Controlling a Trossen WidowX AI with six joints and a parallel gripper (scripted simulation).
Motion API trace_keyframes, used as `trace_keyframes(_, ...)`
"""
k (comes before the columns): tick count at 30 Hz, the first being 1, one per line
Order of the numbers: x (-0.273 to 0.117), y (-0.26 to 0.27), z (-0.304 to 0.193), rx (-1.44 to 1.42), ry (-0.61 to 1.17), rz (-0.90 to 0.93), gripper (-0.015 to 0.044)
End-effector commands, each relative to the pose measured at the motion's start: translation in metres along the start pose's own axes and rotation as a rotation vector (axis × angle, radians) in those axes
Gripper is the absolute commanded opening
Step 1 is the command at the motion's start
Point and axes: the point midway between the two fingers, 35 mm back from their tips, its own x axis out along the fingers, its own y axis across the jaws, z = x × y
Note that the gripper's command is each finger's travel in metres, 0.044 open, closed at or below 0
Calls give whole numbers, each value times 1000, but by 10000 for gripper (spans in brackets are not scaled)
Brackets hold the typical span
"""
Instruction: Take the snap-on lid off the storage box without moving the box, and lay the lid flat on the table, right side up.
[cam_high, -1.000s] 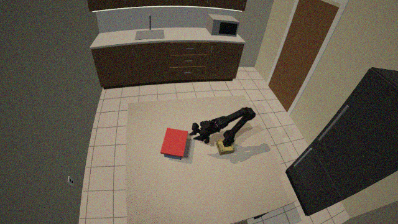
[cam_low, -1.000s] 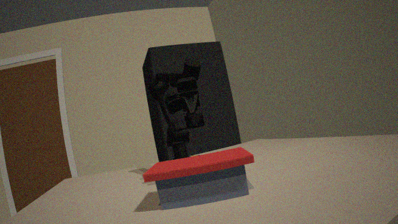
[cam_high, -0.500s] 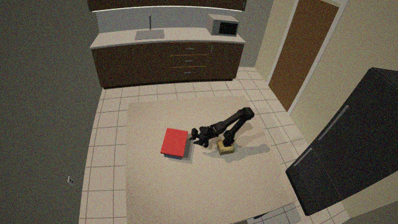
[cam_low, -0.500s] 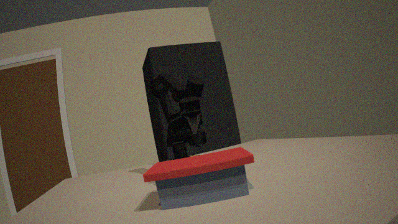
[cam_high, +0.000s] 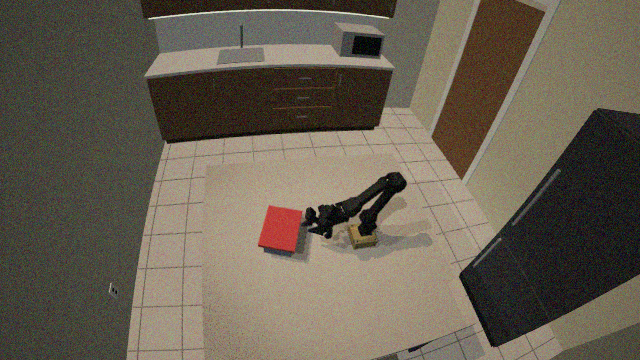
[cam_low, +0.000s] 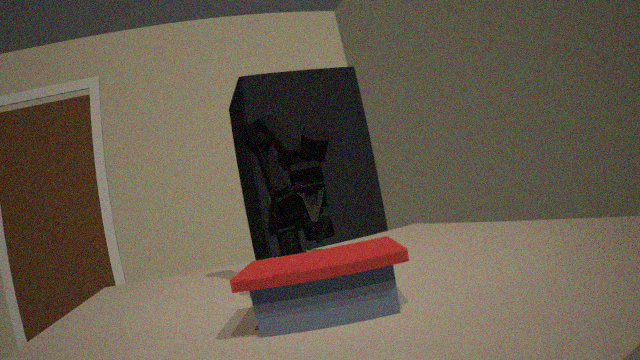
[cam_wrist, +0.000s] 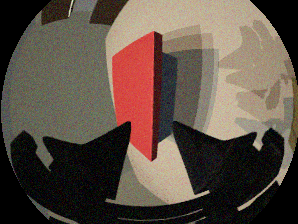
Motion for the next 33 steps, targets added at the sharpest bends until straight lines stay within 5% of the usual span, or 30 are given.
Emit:
trace_keyframes(1, 7, -1, 0, -6, 2, -5, 235)
trace_keyframes(33, 58, -3, 2, -6, 1, -1, 235)
